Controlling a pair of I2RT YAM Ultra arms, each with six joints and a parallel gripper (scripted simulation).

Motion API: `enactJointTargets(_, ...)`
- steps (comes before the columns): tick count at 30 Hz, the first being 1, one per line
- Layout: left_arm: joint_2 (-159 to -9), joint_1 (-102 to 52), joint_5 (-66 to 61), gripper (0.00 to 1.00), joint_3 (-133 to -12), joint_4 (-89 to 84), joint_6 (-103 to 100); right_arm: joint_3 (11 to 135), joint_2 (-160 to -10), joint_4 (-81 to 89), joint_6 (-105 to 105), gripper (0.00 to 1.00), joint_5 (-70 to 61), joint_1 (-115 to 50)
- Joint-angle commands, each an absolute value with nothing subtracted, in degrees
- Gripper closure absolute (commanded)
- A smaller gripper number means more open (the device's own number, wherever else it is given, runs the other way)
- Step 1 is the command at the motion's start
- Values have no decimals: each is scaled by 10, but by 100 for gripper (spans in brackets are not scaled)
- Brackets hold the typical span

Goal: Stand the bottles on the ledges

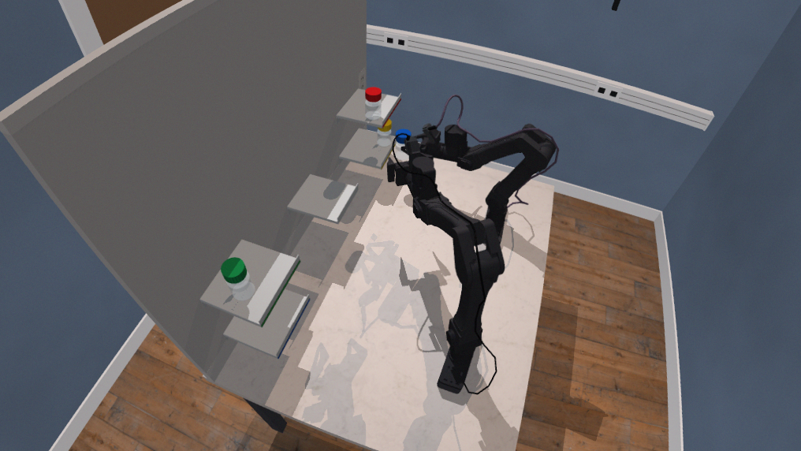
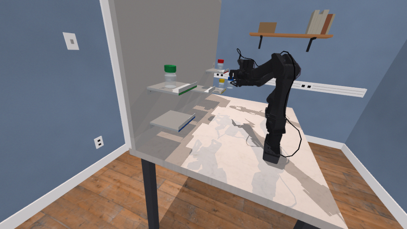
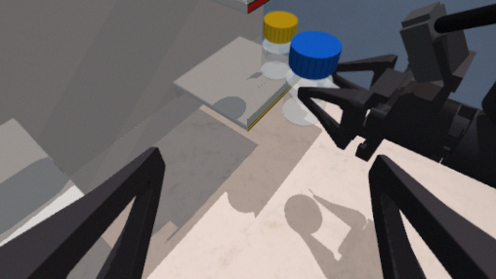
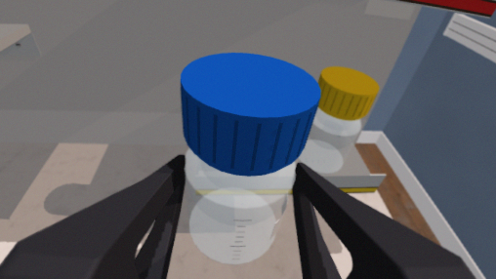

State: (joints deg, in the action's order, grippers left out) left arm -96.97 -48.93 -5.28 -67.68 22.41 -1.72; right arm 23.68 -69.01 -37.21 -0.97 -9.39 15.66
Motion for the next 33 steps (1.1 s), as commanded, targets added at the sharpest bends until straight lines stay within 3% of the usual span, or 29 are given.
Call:
enactJointTargets(1, -953, -481, -53, 0, -695, 194, -14, 240, -675, -392, -13, 50, -102, 162)
enactJointTargets(7, -907, -467, -60, 0, -693, 111, -13, 240, -675, -392, -13, 50, -102, 162)
enactJointTargets(18, -626, -383, -61, 0, -689, -151, -15, 239, -680, -385, -11, 50, -97, 159)
enactJointTargets(33, -434, -316, -76, 0, -708, -329, -10, 245, -674, -361, -10, 50, -102, 159)
